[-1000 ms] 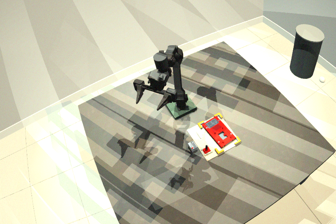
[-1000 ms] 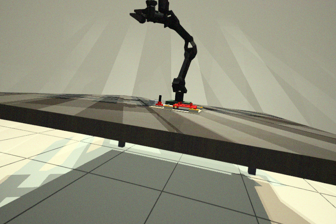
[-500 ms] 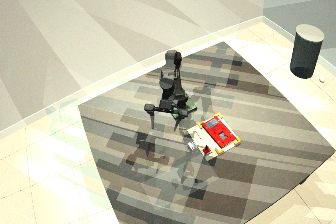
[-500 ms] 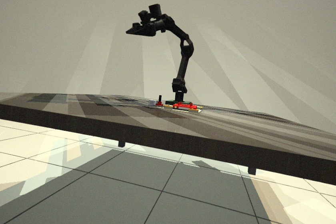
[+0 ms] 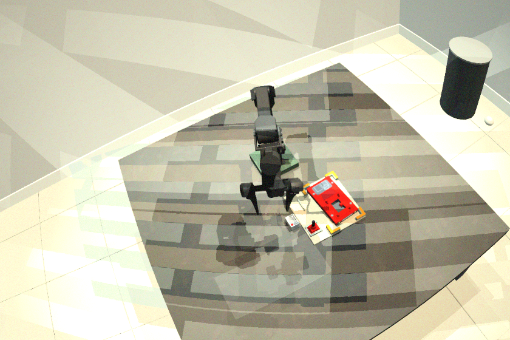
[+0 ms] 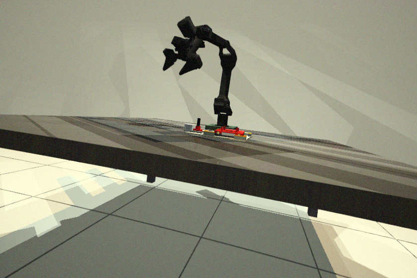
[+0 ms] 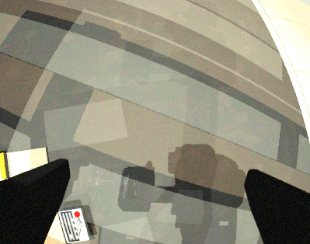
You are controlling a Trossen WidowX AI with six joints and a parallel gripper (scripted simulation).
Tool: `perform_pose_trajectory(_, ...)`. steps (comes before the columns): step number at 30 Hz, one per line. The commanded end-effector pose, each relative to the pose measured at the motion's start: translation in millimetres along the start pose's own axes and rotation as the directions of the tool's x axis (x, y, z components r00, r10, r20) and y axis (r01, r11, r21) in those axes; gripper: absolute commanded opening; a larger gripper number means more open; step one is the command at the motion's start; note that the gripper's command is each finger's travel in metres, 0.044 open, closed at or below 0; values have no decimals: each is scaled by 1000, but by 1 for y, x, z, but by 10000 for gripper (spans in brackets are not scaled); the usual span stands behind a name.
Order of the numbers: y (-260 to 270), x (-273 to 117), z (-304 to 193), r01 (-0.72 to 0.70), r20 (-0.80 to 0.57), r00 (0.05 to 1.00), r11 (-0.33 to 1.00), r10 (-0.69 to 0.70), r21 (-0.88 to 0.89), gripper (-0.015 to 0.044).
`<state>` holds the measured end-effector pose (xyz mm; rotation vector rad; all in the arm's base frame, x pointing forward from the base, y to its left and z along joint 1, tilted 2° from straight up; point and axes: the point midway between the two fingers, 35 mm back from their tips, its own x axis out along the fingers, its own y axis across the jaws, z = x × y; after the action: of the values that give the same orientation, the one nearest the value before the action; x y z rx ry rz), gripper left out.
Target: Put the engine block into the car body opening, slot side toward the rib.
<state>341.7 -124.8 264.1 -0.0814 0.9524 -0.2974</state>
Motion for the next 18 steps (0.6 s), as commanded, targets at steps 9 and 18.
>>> perform_pose_trajectory(9, 56, 32, -70, -202, -350, 925, 973, 151, -115, 440)
perform_pose_trajectory(18, 73, 40, -102, -308, -523, 830, 941, 195, -138, 440)
